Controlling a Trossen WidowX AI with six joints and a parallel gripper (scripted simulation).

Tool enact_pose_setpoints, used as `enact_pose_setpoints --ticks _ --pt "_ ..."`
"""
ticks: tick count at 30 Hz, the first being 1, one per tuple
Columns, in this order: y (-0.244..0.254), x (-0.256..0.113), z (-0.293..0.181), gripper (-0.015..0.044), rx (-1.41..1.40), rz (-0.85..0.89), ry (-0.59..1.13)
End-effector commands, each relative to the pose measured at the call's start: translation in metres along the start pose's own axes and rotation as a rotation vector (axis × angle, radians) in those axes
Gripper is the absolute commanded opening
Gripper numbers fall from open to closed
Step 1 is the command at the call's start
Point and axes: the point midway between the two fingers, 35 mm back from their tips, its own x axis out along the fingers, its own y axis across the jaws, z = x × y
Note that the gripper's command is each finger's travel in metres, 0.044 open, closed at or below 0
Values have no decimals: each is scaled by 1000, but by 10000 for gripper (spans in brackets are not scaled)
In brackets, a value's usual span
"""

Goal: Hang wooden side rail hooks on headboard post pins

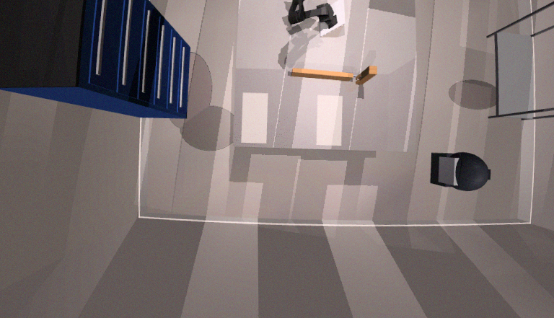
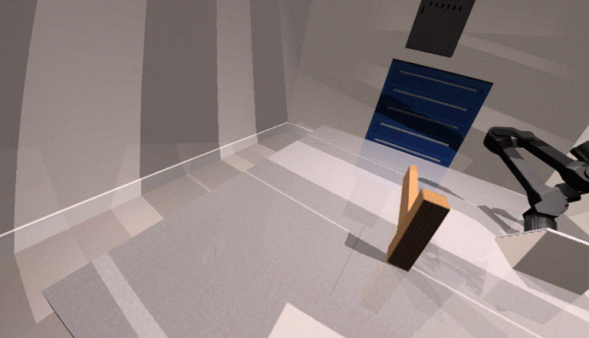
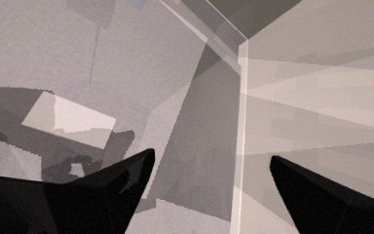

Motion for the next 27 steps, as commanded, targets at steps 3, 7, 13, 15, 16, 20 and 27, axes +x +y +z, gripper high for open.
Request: enact_pose_setpoints --ticks 3,7,13,15,16,20,27 --pt "-8 -6 6 440 -5 -21 14" --pt "-29 -28 24 440 -20 -92 73" --pt "-48 -54 45 440 -33 -184 174" --pt "-46 -48 40 440 -42 -173 144" --pt "-49 -50 38 440 -40 -193 144" --pt "-72 -72 24 440 -25 -346 153" --pt "-107 -122 -1 440 -8 -632 185"
